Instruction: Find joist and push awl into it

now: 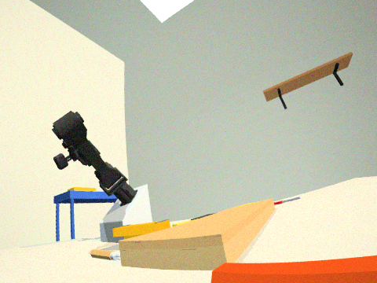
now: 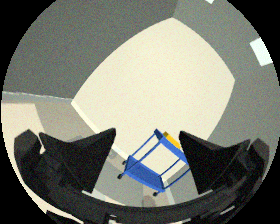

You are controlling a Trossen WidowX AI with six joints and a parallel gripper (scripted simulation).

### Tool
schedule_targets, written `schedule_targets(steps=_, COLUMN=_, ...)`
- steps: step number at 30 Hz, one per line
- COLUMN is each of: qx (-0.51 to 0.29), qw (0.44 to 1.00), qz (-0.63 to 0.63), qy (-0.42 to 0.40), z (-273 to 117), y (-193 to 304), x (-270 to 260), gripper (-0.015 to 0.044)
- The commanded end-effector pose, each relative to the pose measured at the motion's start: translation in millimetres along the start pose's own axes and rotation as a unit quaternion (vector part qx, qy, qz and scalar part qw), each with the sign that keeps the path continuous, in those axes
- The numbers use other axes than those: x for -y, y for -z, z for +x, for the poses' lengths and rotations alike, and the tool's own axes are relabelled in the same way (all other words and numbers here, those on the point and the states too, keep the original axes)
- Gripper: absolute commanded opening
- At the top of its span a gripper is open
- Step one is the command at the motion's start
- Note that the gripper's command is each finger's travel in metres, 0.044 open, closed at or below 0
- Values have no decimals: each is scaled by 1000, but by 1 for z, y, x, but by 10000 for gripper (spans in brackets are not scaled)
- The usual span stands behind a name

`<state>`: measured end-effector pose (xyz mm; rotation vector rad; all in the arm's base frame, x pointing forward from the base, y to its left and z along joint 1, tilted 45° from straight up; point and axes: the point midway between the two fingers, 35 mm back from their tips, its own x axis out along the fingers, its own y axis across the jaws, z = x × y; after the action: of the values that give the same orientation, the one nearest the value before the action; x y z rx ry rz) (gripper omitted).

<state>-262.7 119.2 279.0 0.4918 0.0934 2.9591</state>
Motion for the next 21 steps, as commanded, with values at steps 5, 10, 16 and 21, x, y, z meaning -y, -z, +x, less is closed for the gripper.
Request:
schedule_targets(steps=5, qx=-22, qw=997, qz=-12, qy=73, z=-12, y=5, x=40, gripper=440)
schedule_targets(steps=10, qx=-56, qw=978, qz=-19, qy=200, z=-34, y=13, x=102, gripper=440)
schedule_targets(steps=16, qx=-116, qw=919, qz=-16, qy=378, z=-95, y=25, x=181, gripper=440)
schedule_targets(steps=21, qx=-164, qw=842, qz=-3, qy=514, z=-165, y=32, x=228, gripper=440)
